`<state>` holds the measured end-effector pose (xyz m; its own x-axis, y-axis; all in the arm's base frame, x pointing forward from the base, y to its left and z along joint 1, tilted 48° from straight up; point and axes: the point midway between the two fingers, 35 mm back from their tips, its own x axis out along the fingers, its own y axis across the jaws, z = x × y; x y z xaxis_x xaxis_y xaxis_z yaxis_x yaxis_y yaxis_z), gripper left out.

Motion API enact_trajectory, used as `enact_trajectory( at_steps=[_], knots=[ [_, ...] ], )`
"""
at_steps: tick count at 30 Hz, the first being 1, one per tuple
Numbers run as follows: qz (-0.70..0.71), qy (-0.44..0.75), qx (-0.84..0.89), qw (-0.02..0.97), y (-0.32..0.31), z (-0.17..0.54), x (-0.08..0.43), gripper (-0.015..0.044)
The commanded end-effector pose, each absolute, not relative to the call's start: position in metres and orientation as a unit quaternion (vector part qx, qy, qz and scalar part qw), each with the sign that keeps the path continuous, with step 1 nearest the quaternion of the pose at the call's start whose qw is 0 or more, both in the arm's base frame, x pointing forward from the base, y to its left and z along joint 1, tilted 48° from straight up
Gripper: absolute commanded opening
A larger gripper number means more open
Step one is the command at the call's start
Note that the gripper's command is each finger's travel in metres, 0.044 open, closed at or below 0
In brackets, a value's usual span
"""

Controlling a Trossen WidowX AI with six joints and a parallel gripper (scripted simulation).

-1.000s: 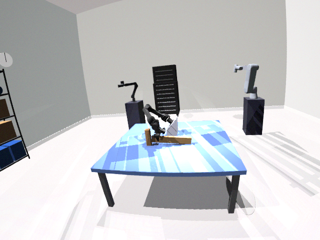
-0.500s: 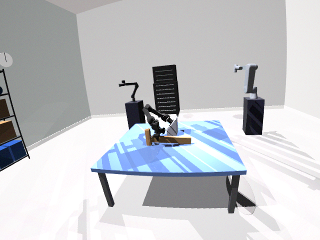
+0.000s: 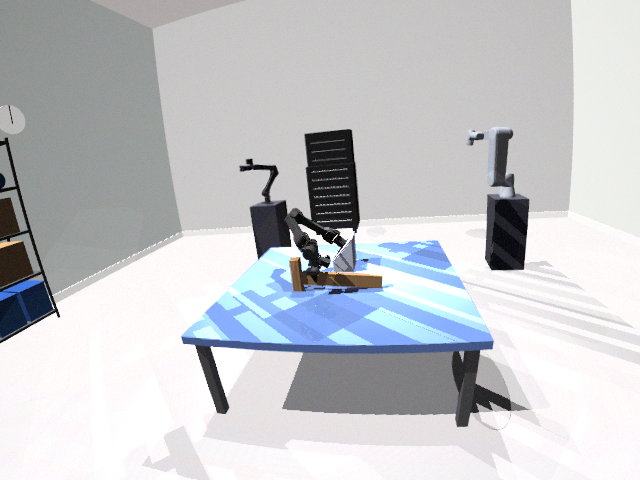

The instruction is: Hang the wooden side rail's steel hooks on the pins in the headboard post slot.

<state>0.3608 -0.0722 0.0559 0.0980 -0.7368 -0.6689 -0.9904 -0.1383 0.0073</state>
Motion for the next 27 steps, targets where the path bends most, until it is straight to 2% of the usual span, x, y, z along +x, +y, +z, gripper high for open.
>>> enact_trajectory(
  at_steps=[1,27],
  knots=[
    [0.272,0.611,-0.707,0.23,-0.0707,0.0583,0.3611,0.0],
    [0.272,0.611,-0.707,0.23,-0.0723,0.0607,0.3617,0.0]
  ],
)
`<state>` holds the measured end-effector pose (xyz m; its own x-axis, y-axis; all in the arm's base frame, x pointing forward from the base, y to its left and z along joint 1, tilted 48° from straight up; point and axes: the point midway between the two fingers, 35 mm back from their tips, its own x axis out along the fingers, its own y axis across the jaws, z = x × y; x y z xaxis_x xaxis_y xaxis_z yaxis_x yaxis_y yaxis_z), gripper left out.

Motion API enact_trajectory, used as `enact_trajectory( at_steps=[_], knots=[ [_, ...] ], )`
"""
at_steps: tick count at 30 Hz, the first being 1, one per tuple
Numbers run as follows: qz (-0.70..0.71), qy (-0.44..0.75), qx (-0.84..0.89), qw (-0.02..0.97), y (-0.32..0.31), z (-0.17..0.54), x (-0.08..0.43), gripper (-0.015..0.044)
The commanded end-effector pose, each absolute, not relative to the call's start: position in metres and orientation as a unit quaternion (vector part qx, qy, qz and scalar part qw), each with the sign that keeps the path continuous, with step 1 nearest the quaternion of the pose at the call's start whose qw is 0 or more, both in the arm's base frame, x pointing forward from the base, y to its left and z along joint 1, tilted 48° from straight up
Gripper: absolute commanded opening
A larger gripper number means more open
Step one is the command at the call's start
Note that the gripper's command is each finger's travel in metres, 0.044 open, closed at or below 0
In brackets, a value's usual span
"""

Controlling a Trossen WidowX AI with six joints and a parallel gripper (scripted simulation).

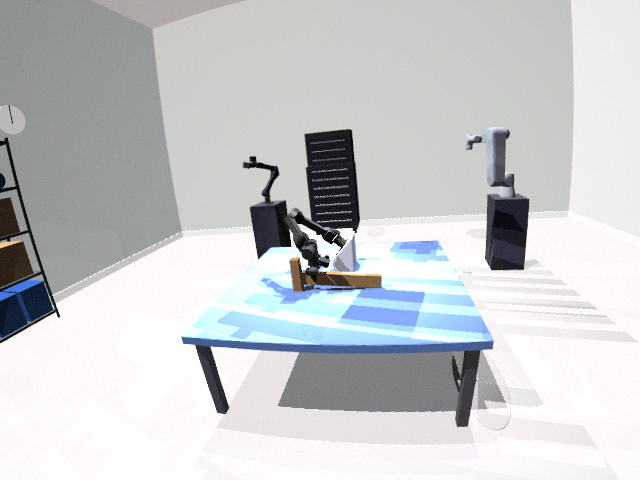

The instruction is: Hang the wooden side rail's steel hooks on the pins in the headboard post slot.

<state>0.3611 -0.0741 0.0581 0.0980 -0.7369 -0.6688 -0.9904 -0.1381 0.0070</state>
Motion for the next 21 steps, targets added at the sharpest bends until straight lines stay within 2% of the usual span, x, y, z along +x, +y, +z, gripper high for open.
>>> enact_trajectory(
  at_steps=[1,21],
  knots=[
    [0.272,0.611,-0.707,0.23,-0.0724,0.0608,0.3617,0.0],
    [0.272,0.611,-0.707,0.23,-0.0744,0.06,0.3622,0.0]
  ],
)
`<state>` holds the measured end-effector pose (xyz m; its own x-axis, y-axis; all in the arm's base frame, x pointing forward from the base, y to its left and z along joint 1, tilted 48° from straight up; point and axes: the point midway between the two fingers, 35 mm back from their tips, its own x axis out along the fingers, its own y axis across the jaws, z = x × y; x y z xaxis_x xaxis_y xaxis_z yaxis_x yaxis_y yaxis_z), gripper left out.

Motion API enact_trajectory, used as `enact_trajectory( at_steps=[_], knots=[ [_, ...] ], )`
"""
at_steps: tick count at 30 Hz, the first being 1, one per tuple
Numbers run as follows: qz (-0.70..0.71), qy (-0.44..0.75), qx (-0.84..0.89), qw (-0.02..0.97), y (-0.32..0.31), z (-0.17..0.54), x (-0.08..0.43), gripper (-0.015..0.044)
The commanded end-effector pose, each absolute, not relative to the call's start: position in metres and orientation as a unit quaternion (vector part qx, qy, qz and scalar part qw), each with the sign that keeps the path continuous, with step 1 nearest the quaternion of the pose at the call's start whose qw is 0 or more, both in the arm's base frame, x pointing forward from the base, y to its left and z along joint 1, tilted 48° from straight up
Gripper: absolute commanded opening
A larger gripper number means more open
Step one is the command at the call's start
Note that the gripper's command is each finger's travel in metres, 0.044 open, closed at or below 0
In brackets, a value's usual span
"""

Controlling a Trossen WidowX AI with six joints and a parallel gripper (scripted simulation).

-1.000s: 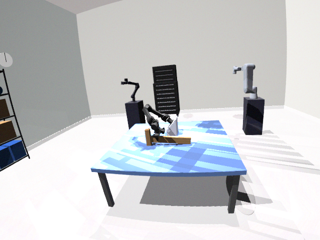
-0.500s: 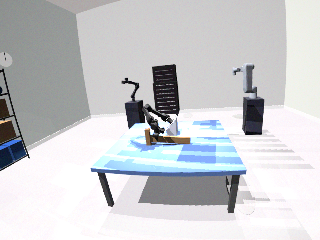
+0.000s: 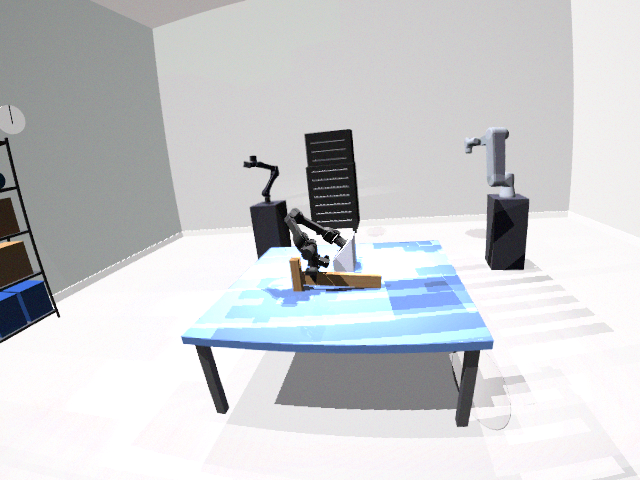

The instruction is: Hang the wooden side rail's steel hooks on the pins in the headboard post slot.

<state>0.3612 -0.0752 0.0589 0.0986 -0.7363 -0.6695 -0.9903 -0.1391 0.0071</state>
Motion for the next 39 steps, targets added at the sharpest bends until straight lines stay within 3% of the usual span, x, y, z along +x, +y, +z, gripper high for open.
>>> enact_trajectory(
  at_steps=[1,39],
  knots=[
    [0.272,0.611,-0.707,0.23,-0.0745,0.0599,0.3623,0.0],
    [0.272,0.611,-0.707,0.23,-0.0792,0.0557,0.3629,0.0]
  ],
)
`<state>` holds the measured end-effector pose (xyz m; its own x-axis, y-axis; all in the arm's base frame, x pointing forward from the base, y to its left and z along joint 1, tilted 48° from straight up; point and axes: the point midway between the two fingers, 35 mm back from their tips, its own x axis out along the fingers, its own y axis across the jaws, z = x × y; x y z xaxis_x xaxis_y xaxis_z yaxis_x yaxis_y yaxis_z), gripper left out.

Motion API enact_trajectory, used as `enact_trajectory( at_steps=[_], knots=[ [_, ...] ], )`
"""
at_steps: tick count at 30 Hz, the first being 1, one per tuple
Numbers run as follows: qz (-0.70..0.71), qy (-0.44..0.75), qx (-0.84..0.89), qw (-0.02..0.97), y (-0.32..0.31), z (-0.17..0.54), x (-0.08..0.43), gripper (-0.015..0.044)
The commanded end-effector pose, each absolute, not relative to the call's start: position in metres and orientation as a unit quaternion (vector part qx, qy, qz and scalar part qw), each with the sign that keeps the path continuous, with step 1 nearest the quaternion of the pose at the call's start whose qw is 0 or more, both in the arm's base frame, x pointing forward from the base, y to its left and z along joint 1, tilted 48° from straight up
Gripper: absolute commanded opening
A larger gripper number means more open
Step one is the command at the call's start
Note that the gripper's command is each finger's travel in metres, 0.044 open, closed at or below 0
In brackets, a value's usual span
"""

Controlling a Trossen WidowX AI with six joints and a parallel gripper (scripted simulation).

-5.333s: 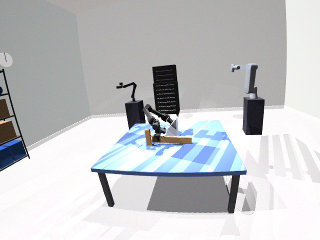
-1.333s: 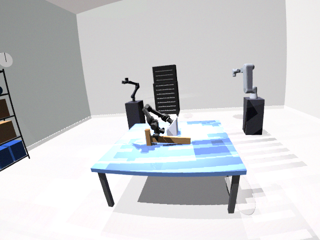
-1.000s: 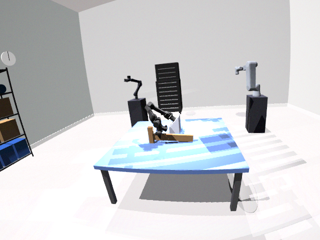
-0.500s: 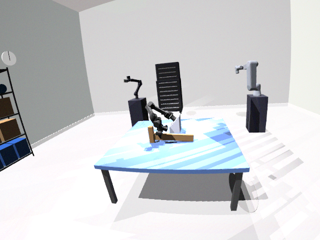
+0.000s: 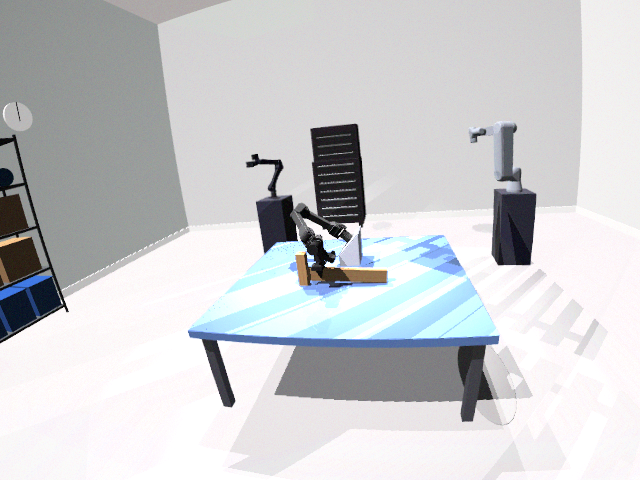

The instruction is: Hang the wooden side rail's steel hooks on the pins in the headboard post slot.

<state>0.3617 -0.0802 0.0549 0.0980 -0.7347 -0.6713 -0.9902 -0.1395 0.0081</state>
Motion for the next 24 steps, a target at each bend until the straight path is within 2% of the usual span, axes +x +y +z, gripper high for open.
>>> enact_trajectory(
  at_steps=[1,24],
  knots=[
    [0.272,0.611,-0.707,0.23,-0.0794,0.0556,0.3629,0.0],
    [0.272,0.611,-0.707,0.23,-0.0822,0.0531,0.3633,0.0]
  ],
)
